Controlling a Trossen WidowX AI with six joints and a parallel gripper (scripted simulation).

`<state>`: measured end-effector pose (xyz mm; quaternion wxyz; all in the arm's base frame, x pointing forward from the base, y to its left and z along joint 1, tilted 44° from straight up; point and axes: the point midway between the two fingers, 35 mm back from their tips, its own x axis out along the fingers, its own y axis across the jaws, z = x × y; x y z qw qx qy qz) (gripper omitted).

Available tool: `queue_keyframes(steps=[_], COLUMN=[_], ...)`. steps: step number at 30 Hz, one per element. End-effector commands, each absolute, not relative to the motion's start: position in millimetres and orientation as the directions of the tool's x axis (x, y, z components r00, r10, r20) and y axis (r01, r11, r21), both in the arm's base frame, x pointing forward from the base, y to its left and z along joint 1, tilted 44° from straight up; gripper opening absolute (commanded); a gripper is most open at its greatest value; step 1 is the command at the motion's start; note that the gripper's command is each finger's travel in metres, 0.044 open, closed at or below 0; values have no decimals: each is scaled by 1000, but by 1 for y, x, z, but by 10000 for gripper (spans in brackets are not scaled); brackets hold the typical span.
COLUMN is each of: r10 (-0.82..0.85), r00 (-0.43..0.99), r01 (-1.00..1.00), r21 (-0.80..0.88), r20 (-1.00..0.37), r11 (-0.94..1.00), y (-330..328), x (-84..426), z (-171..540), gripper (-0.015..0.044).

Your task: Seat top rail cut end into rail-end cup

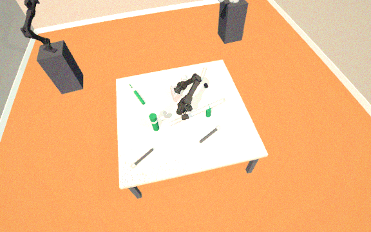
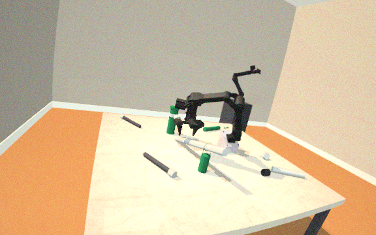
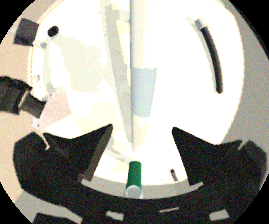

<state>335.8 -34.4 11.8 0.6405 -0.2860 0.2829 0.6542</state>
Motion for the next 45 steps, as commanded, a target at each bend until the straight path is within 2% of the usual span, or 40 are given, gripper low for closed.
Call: queue_keyframes(steps=[1, 42, 45], r10=[683, 685, 684], r00=[-20, -19, -19], r01=[-1000, -1000, -1000], r21=[13, 13, 13], r20=[-730, -728, -729], r11=[-15, -15, -15], y=[-30, 10, 10], x=[334, 332, 333], z=[7, -35, -35], gripper=[440, 440, 361])
